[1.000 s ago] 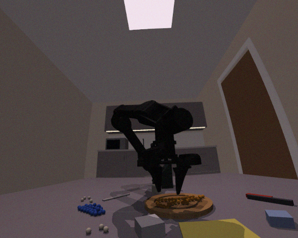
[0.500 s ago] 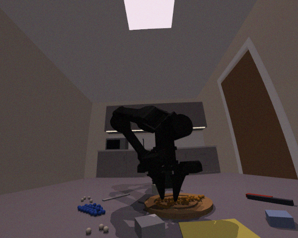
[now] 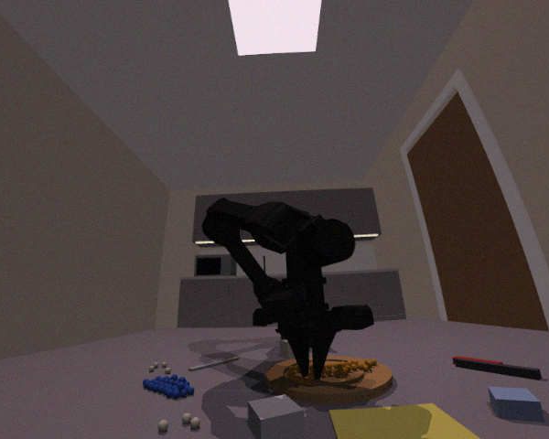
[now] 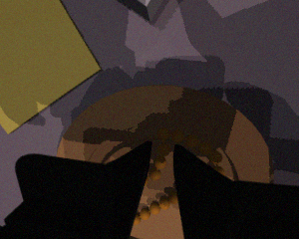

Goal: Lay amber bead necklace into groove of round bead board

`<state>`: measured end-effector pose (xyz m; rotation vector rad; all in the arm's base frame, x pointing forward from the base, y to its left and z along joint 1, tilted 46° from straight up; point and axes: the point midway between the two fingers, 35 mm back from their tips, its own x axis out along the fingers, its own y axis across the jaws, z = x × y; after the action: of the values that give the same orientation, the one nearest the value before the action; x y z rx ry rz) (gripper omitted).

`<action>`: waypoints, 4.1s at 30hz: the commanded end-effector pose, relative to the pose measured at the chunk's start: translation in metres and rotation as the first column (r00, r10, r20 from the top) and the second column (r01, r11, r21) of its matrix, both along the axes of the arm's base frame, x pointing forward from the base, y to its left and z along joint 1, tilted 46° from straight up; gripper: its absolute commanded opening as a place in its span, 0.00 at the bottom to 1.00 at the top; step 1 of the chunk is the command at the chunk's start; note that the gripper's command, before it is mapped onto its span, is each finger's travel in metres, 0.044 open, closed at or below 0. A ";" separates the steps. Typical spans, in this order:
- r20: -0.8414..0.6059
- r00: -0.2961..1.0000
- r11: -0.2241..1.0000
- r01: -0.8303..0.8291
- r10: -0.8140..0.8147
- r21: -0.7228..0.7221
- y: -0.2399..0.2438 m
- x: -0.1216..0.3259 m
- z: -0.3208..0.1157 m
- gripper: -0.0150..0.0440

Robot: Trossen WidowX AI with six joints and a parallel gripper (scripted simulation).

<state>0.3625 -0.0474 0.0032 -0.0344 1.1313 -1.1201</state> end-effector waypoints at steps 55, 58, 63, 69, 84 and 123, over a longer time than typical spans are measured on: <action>-0.006 1.000 1.000 -0.005 0.005 -0.003 0.006 0.016 0.002 0.25; -0.006 1.000 1.000 -0.005 0.005 -0.003 0.006 0.016 0.002 0.25; -0.006 1.000 1.000 -0.005 0.005 -0.004 0.001 0.016 -0.003 0.25; 0.001 1.000 1.000 -0.001 0.001 0.000 0.003 0.017 -0.001 0.43; -0.007 1.000 1.000 -0.005 0.005 -0.003 0.006 0.016 0.002 1.00; -0.009 1.000 1.000 -0.007 0.007 -0.002 0.025 0.006 0.012 0.46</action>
<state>0.3706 -0.0167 0.0197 -0.0512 1.1352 -1.1090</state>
